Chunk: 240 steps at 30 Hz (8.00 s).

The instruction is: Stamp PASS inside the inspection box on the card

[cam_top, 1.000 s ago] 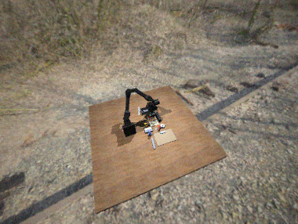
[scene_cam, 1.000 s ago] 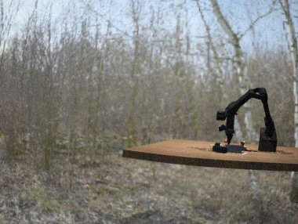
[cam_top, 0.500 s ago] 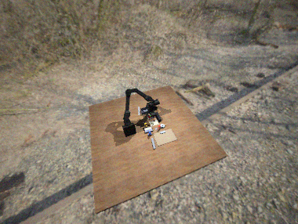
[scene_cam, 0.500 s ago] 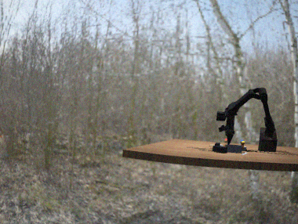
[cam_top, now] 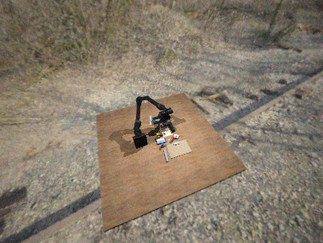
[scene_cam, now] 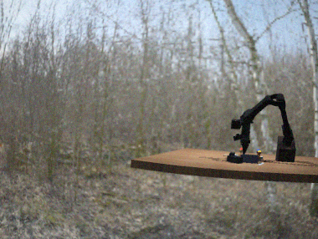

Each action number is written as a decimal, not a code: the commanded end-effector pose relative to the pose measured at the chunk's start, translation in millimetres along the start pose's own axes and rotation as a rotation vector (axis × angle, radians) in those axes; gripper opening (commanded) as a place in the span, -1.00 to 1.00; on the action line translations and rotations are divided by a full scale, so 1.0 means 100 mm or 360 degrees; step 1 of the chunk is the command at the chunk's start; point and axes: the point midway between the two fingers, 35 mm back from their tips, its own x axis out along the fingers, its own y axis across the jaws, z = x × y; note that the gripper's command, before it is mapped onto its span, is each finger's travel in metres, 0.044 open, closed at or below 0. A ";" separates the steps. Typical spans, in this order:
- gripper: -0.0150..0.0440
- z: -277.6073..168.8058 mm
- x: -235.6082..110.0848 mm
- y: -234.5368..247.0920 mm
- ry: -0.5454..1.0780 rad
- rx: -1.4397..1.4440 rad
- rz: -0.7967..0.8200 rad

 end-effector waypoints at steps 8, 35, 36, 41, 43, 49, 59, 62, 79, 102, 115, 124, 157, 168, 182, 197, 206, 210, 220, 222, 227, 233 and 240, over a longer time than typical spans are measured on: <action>-0.49 0.00 0.02 0.00 0.0000 0.0003 0.0004; -0.49 0.00 0.03 0.00 0.0000 0.0003 0.0004; -0.49 0.00 0.03 0.00 0.0000 0.0003 0.0004; -0.49 0.00 0.03 0.00 0.0000 0.0003 0.0004; -0.49 0.00 0.03 0.00 0.0000 0.0003 0.0004; -0.49 0.00 0.03 0.00 0.0000 0.0003 0.0004; -0.49 0.00 0.00 0.00 0.0000 0.0003 0.0004; -0.49 0.00 -0.01 0.01 0.0000 0.0003 0.0004; -0.49 0.00 -0.09 0.01 0.0000 0.0003 0.0004; -0.49 0.01 -0.38 0.01 0.0000 0.0003 0.0000; -0.49 0.00 -0.57 0.01 0.0000 0.0003 0.0001; -0.49 -0.01 -0.58 -0.33 -0.0004 0.0126 -0.0010; -0.49 -0.15 -0.49 -1.08 -0.0012 0.0410 -0.0005; -0.49 -0.15 -0.42 -1.08 -0.0015 0.0410 -0.0006; -0.49 -0.14 -0.33 -1.09 -0.0017 0.0410 -0.0006; -0.49 -0.14 -0.23 -1.09 -0.0020 0.0410 -0.0006; -0.49 -0.14 -0.17 -1.09 -0.0022 0.0410 -0.0006; -0.49 -0.14 -0.14 -1.09 -0.0022 0.0410 -0.0005; -0.49 -0.15 -0.08 -1.09 -0.0024 0.0410 -0.0004; -0.49 -0.15 -0.06 -1.09 -0.0024 0.0410 -0.0004; -0.49 -0.15 -0.03 -1.09 -0.0025 0.0410 -0.0004; -0.49 -0.15 0.01 -1.09 -0.0026 0.0409 -0.0003; -0.49 -0.16 0.06 -1.08 -0.0027 0.0409 -0.0001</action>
